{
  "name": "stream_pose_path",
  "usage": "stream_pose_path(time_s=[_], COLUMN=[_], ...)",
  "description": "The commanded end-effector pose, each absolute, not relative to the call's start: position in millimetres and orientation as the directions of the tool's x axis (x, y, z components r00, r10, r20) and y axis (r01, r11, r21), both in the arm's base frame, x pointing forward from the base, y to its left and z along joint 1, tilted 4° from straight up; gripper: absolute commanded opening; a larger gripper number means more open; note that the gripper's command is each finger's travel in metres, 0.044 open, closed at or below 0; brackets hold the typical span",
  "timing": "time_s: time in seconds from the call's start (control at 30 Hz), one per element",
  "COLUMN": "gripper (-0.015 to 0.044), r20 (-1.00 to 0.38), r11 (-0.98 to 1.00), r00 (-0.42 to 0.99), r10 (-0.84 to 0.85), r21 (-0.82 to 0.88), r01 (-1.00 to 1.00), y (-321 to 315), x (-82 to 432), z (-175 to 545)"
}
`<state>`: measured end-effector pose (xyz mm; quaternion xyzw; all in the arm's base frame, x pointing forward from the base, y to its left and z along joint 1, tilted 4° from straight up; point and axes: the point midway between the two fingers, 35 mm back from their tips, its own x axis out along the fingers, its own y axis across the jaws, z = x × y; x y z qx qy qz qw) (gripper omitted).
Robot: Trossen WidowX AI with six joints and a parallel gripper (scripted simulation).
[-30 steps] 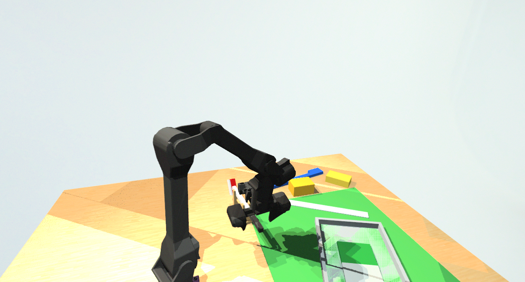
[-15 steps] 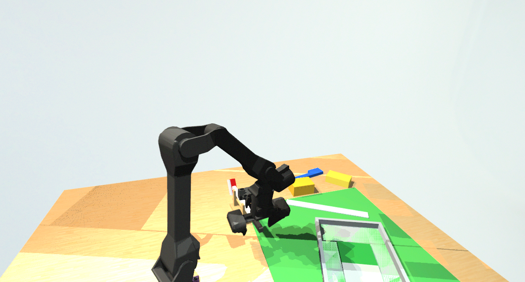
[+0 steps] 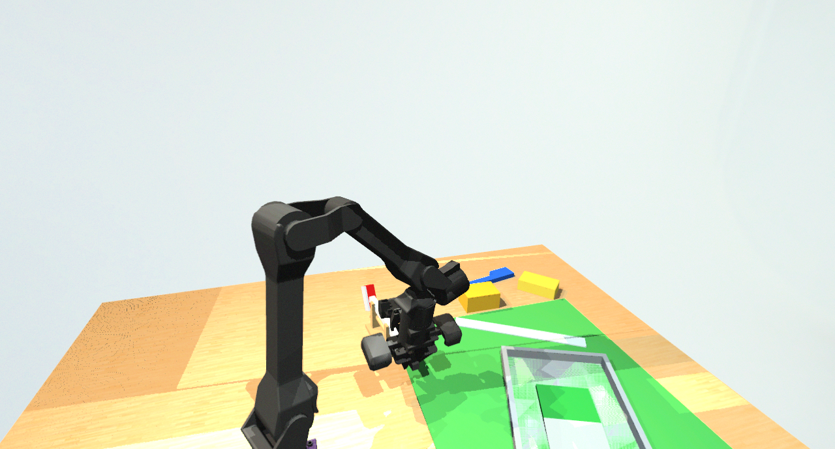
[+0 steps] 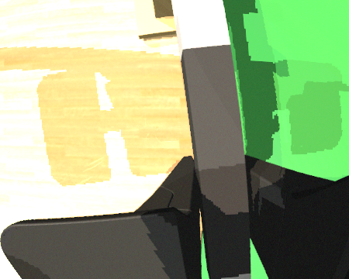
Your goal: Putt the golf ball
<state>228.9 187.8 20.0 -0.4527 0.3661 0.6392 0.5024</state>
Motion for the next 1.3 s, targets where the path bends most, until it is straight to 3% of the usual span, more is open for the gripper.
stream_pose_path(time_s=[0.0,0.13,0.73,0.9,1.27], gripper=[0.0026,0.0,0.0,0.0,0.0], r20=[-0.947,-0.947,-0.947,-0.95,-0.961], r11=[-0.227,-0.227,-0.227,-0.213,0.062], r00=[-0.085,-0.085,-0.086,-0.085,-0.025], r10=[0.311,0.311,0.31,0.299,0.277], r21=[0.012,0.012,0.014,0.021,0.044], r01=[-0.974,-0.974,-0.974,-0.977,-0.997], y=[188,188,182,180,133], x=[229,229,233,234,259], z=[21,22,116,112,112])
